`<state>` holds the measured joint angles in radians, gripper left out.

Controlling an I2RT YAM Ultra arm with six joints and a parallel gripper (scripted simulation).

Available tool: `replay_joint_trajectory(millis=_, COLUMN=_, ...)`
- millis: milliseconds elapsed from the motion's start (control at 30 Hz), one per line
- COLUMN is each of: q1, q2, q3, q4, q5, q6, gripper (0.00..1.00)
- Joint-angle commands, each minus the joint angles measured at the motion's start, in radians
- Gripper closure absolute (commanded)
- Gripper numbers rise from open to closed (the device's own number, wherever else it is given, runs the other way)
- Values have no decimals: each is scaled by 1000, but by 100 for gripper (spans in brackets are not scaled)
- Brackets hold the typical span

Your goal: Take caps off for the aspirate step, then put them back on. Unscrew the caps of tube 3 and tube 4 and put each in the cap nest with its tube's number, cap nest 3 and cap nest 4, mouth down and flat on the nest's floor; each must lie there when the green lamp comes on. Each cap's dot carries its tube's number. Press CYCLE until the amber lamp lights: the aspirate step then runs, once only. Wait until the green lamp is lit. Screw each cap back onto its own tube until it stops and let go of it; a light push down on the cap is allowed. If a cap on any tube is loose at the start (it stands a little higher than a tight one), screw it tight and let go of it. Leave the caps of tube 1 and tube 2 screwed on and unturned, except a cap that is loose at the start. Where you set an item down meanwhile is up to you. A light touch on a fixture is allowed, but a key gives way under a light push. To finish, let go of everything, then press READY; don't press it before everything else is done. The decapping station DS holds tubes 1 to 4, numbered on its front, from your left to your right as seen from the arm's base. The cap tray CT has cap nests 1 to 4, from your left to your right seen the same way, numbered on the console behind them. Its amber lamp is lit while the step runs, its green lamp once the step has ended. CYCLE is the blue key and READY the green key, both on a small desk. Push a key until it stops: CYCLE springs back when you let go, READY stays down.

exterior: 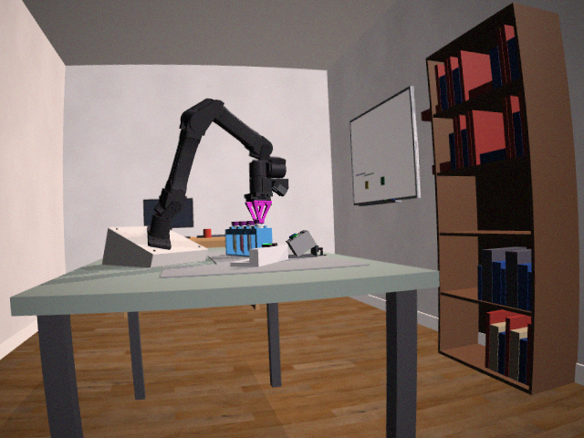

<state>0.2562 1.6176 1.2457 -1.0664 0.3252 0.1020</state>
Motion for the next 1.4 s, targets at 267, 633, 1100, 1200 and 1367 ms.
replay_joint_trajectory(millis=267, q1=2, q2=-5, q3=12, q4=5, q5=-1, q6=291, gripper=100)
replay_joint_trajectory(millis=633, q1=1, q2=-4, q3=9, q4=9, q5=-1, q6=289, gripper=51)
replay_joint_trajectory(millis=1100, q1=2, q2=-5, q3=12, q4=5, q5=-1, q6=-69, gripper=51)
replay_joint_trajectory(millis=1200, q1=2, q2=-5, q3=12, q4=5, q5=-1, q6=-189, gripper=51)
replay_joint_trajectory(millis=1367, q1=2, q2=-5, q3=12, q4=5, q5=-1, q6=-309, gripper=51)
